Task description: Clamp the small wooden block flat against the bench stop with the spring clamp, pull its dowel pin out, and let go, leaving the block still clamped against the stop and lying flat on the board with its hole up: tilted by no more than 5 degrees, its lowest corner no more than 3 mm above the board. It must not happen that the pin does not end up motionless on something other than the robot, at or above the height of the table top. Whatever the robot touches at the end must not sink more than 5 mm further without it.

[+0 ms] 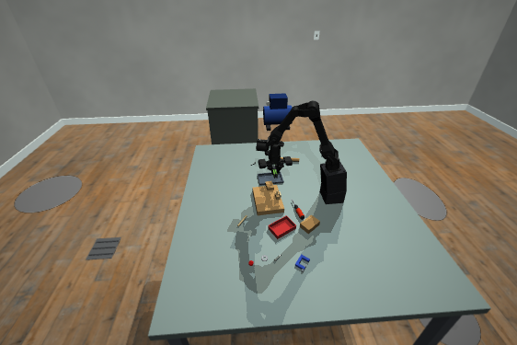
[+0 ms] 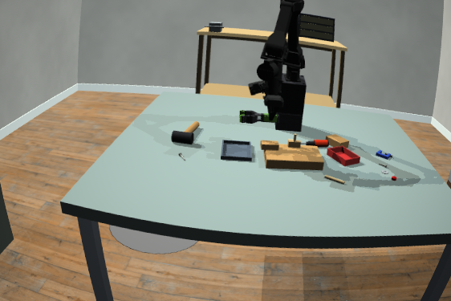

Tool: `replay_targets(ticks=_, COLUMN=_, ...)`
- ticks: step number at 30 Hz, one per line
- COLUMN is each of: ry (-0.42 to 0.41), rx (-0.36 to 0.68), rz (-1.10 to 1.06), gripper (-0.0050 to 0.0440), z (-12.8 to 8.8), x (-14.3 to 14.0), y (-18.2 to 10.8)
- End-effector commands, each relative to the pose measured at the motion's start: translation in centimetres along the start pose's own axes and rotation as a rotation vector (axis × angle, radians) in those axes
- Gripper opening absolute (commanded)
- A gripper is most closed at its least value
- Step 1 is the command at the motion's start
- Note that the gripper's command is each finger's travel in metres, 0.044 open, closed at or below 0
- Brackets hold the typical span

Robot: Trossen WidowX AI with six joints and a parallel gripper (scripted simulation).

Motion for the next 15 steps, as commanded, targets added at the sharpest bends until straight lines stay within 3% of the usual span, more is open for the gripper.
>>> replay_targets(ticks=1, ry=-0.001, rx=-0.005, rz=-0.001, gripper=0.0, z=0.1, x=0.1, y=-0.5)
replay_targets(ticks=15, ry=-0.002, rx=-0.006, rz=-0.001, gripper=0.0, z=0.2, x=0.3, y=-1.9)
Point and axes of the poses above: the point midway between the two fingers, 35 mm back from their tips, its own z axis out along the fingers, its own x axis across the jaws, y = z × x, the point moved 8 cm from there along -z, back along the fingers, and after that the axes turned 12 degrees about z, right-handed, at the moved point
